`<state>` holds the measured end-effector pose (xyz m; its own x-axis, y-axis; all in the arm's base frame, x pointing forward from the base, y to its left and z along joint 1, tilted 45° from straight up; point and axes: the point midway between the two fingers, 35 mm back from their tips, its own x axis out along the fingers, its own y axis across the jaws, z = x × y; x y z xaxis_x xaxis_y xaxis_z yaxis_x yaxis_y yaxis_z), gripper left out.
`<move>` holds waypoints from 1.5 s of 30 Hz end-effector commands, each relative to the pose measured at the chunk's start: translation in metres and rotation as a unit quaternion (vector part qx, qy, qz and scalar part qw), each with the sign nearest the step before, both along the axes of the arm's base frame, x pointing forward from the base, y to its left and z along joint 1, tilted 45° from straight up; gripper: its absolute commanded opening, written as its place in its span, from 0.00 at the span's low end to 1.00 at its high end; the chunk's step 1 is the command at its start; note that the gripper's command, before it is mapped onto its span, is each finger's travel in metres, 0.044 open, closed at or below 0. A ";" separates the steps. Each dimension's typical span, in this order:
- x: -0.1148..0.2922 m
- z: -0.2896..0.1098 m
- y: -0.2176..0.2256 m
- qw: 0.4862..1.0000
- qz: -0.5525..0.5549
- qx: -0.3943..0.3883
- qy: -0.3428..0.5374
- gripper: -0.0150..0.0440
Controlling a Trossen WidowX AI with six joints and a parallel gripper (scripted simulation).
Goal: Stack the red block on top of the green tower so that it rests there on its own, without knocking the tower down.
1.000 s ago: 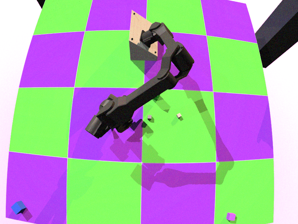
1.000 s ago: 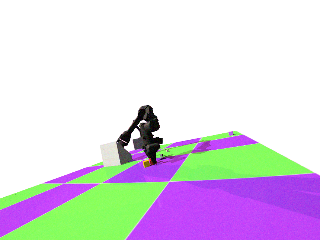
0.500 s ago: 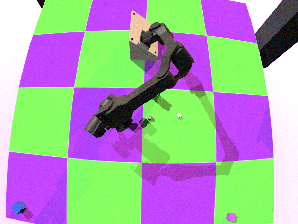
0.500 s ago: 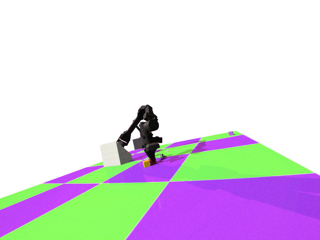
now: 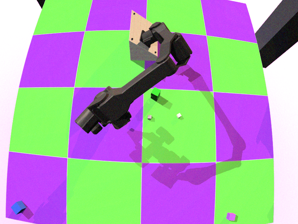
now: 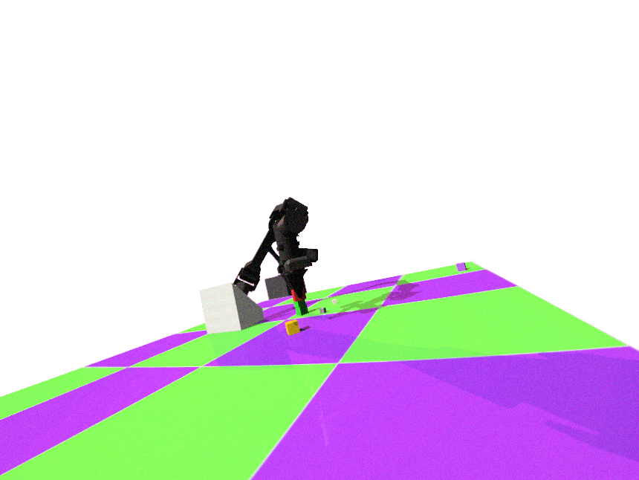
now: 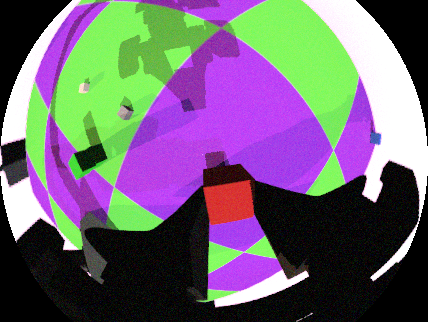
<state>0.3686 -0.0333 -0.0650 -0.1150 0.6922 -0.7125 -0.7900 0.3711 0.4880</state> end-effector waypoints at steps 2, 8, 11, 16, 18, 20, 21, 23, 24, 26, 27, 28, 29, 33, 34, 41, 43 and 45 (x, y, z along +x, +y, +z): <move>0.004 0.020 -0.018 1.000 0.001 -0.003 -0.005 0.25; 0.005 0.031 -0.029 1.000 0.001 -0.004 -0.005 0.25; 0.005 0.029 -0.028 1.000 -0.001 -0.003 -0.004 0.25; 0.003 0.036 -0.027 1.000 0.001 -0.004 -0.005 0.25; -0.001 0.043 -0.023 1.000 0.001 -0.004 -0.005 0.25; -0.005 0.050 -0.019 1.000 0.001 -0.004 -0.004 0.25; -0.007 0.054 -0.016 1.000 0.001 -0.004 -0.004 0.25; -0.011 0.061 -0.012 1.000 0.001 -0.003 -0.004 0.25; -0.014 0.064 -0.010 1.000 0.001 -0.003 -0.004 0.25; -0.018 0.071 -0.006 1.000 0.001 -0.003 -0.004 0.25; -0.021 0.074 -0.004 1.000 0.001 -0.003 -0.003 0.25; -0.023 0.077 -0.001 1.000 0.001 -0.003 -0.003 0.25; -0.026 0.080 0.001 1.000 0.001 -0.003 -0.003 0.25; -0.037 0.092 0.009 1.000 0.001 -0.003 -0.003 0.25; -0.040 0.095 0.012 1.000 0.001 -0.003 -0.003 0.25; -0.061 0.113 0.027 1.000 0.001 -0.002 -0.002 0.25; -0.067 0.117 0.031 1.000 0.001 -0.002 -0.001 0.25; -0.074 0.121 0.035 1.000 0.001 -0.002 -0.001 0.25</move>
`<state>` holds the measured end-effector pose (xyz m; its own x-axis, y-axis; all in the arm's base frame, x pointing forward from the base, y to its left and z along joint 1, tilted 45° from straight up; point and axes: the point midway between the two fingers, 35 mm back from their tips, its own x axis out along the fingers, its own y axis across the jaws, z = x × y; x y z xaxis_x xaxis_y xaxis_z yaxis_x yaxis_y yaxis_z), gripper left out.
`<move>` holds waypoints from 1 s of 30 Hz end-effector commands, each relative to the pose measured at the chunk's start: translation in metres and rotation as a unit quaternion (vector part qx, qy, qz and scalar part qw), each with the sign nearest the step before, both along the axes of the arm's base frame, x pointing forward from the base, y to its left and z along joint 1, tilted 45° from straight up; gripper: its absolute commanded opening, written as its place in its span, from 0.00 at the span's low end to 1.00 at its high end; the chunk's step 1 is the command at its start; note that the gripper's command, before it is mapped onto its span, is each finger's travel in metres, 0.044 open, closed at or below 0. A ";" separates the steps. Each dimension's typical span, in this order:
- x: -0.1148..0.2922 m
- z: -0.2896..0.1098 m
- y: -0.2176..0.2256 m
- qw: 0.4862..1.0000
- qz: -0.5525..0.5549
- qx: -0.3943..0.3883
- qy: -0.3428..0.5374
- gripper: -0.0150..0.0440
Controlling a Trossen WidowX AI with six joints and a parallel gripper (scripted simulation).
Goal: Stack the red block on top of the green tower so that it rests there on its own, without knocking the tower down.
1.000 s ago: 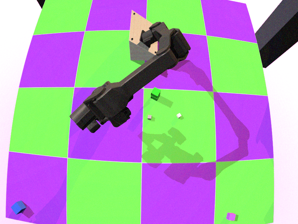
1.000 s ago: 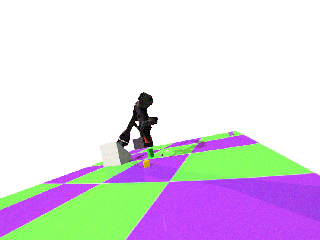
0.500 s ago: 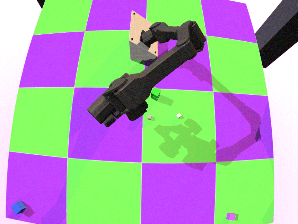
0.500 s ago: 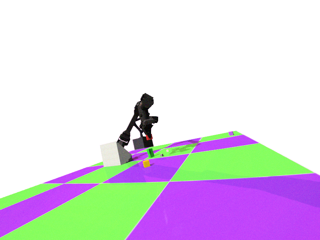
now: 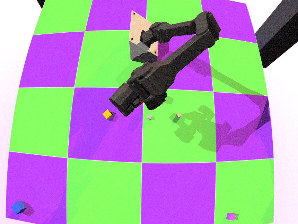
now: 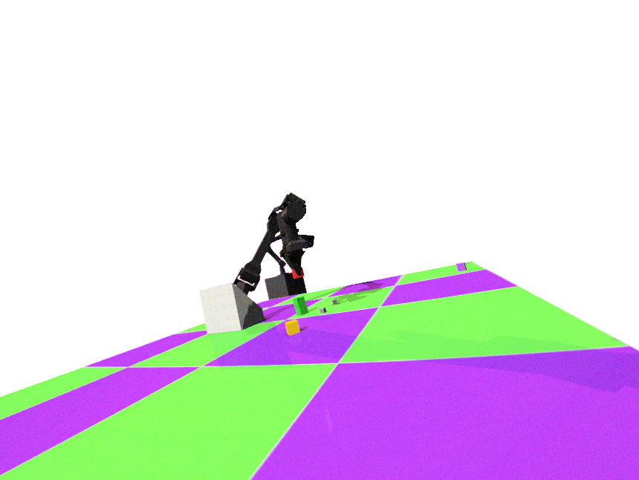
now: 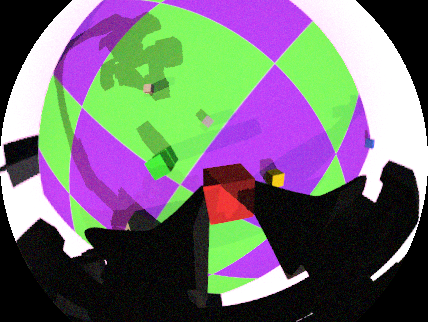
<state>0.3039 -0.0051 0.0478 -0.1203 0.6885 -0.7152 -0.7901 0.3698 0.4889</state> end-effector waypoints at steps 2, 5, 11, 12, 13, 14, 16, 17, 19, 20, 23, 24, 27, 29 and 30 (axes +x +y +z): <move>-0.016 0.012 0.011 1.000 -0.001 0.000 -0.002 0.25; -0.027 0.018 0.017 1.000 -0.001 0.001 -0.002 0.25; -0.048 0.027 0.029 1.000 -0.001 0.002 -0.001 0.25; -0.052 0.028 0.031 1.000 -0.001 0.002 -0.001 0.25; -0.055 0.029 0.033 1.000 -0.001 0.002 -0.001 0.25; -0.059 0.030 0.035 1.000 -0.001 0.002 -0.001 0.25; -0.067 0.032 0.039 1.000 -0.001 0.002 -0.001 0.25; -0.070 0.033 0.040 1.000 -0.001 0.002 0.000 0.25; -0.071 0.033 0.041 1.000 -0.001 0.002 0.000 0.25; -0.072 0.033 0.042 1.000 -0.001 0.002 0.000 0.25; -0.072 0.025 0.049 1.000 -0.001 0.002 -0.001 0.25; -0.073 0.021 0.053 1.000 -0.001 0.002 -0.001 0.25; -0.075 0.014 0.060 1.000 -0.001 0.003 -0.001 0.25; -0.075 0.013 0.061 1.000 -0.001 0.003 -0.001 0.25; -0.075 0.011 0.062 1.000 -0.001 0.003 -0.001 0.25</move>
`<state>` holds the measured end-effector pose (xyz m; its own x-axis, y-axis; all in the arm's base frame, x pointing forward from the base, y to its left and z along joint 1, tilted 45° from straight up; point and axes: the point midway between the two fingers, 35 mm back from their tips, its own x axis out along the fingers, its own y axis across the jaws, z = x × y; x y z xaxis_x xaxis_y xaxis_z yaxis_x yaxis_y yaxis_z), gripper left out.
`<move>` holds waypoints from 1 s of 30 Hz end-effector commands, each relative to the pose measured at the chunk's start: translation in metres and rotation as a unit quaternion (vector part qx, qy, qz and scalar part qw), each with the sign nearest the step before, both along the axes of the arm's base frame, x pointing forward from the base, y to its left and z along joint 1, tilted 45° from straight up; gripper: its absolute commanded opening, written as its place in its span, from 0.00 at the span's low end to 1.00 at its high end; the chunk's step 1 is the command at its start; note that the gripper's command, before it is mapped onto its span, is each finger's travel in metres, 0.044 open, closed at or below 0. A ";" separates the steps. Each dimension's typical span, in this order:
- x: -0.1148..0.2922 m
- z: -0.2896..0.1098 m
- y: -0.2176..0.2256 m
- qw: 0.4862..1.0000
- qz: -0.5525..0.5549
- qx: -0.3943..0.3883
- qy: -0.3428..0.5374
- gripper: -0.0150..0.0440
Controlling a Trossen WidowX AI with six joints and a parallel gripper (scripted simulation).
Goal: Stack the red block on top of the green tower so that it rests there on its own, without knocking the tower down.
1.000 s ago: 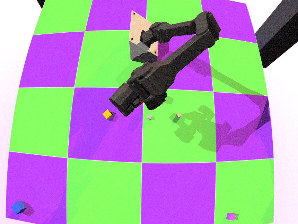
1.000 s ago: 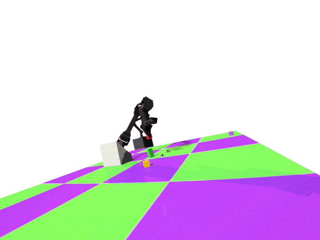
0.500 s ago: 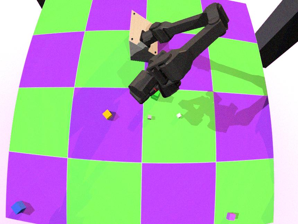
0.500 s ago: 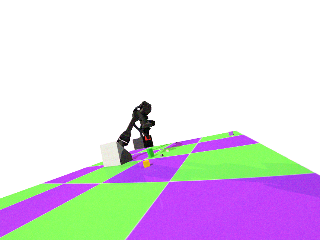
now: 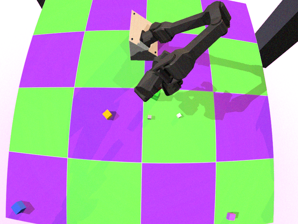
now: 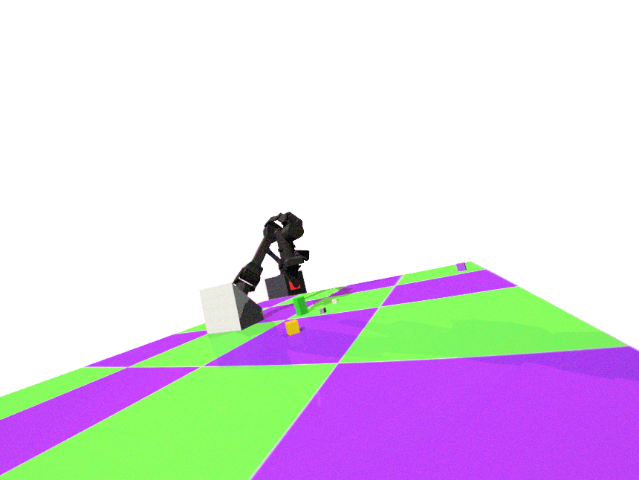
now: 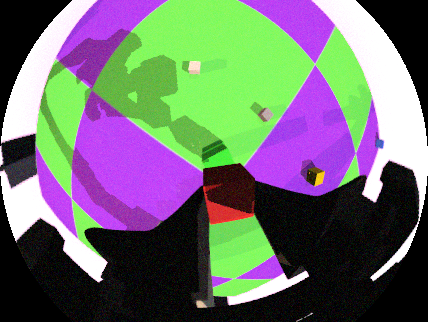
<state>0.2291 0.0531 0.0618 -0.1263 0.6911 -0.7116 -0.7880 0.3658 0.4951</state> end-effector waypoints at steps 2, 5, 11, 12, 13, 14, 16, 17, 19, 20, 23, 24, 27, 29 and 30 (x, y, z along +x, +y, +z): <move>0.000 -0.006 0.008 1.000 -0.002 0.001 -0.004 0.25; -0.001 -0.015 0.016 1.000 -0.002 0.001 -0.004 0.25; -0.003 -0.022 0.023 1.000 -0.002 0.002 -0.004 0.25; -0.003 -0.022 0.023 1.000 -0.002 0.002 -0.004 0.25; -0.003 -0.022 0.023 1.000 -0.002 0.002 -0.004 0.25; -0.003 -0.022 0.023 1.000 -0.002 0.002 -0.004 0.25; -0.003 -0.022 0.023 1.000 -0.002 0.002 -0.004 0.25; -0.003 -0.022 0.023 1.000 -0.002 0.002 -0.004 0.25; -0.003 -0.022 0.023 1.000 -0.002 0.002 -0.004 0.25; -0.003 -0.022 0.023 1.000 -0.002 0.002 -0.004 0.25; -0.003 -0.022 0.023 1.000 -0.002 0.002 -0.004 0.25; -0.003 -0.022 0.023 1.000 -0.002 0.002 -0.004 0.25; -0.003 -0.022 0.024 1.000 -0.002 0.002 -0.004 0.25; -0.003 -0.023 0.024 1.000 -0.002 0.002 -0.004 0.25; -0.003 -0.023 0.024 1.000 -0.002 0.002 -0.004 0.25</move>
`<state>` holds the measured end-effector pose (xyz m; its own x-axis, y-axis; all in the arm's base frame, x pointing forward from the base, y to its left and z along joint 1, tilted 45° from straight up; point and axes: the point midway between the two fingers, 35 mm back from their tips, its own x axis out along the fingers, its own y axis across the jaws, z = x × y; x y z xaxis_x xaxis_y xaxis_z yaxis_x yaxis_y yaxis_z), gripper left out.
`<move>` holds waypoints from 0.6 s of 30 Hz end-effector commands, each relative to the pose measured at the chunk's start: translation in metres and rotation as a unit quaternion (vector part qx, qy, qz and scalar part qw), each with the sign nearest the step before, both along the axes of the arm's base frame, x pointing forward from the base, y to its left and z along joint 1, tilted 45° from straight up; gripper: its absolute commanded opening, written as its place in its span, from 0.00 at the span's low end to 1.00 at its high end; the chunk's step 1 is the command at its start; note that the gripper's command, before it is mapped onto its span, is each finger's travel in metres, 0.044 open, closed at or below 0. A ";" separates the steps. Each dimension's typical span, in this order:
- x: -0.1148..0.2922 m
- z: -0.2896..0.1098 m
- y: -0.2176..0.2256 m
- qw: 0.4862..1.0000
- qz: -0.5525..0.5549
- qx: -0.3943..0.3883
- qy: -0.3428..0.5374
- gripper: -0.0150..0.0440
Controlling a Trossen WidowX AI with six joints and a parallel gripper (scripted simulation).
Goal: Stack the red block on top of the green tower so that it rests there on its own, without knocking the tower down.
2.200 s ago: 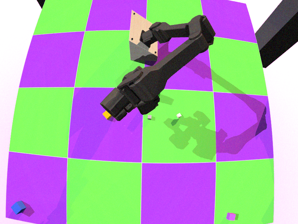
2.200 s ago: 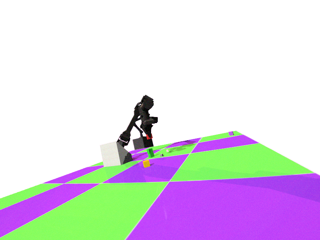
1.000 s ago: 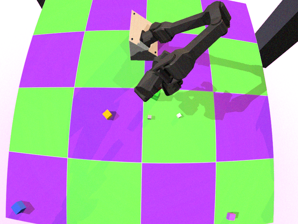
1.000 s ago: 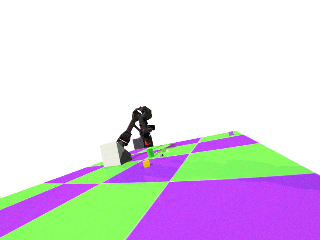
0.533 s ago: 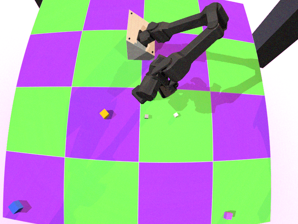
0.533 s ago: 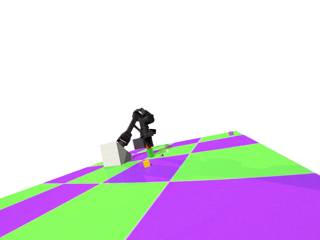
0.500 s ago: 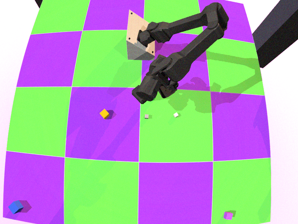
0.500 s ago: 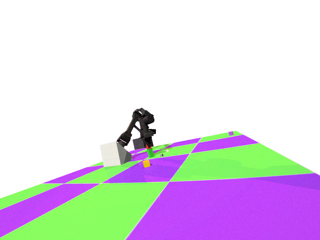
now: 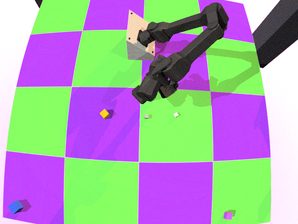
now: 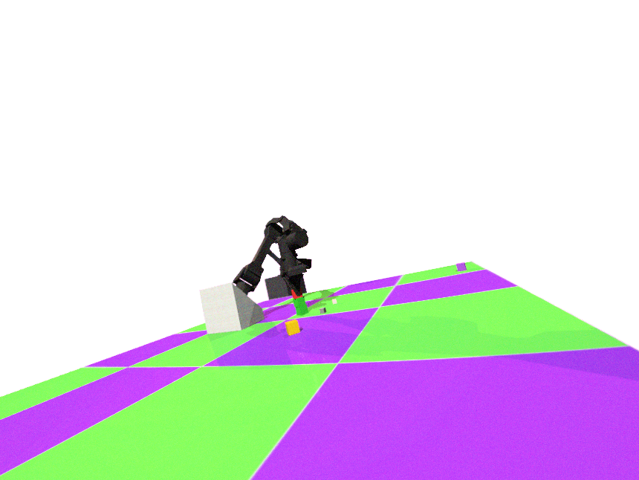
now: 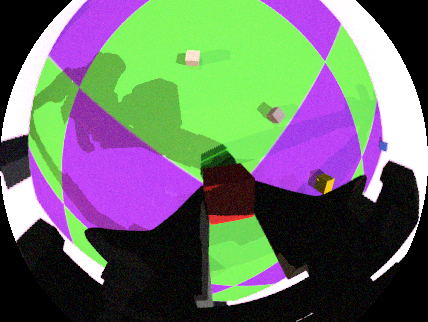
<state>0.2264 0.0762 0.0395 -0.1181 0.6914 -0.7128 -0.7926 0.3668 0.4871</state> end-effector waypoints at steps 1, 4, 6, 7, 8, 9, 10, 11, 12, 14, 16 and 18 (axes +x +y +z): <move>0.000 0.000 0.001 1.000 -0.001 0.002 0.001 0.25; 0.000 0.000 0.001 1.000 -0.001 0.002 0.001 0.25; 0.000 0.000 0.001 1.000 -0.001 0.002 0.001 0.25; 0.000 0.000 0.001 1.000 -0.001 0.002 0.001 0.25; 0.000 0.000 0.001 1.000 -0.001 0.002 0.001 0.25; 0.000 0.000 0.000 1.000 -0.002 0.002 0.001 0.25; 0.001 0.001 -0.001 1.000 -0.002 0.001 0.001 0.25; 0.000 0.000 0.000 1.000 0.000 0.000 0.000 0.30; 0.000 0.000 0.000 1.000 0.000 0.000 0.000 0.34; 0.000 0.000 0.000 1.000 0.000 0.000 0.000 0.43; 0.000 0.000 0.000 1.000 0.000 0.000 0.000 0.52; 0.000 0.000 0.000 1.000 0.000 0.000 0.000 0.61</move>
<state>0.2266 0.0763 0.0394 -0.1175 0.6916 -0.7127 -0.7922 0.3675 0.4873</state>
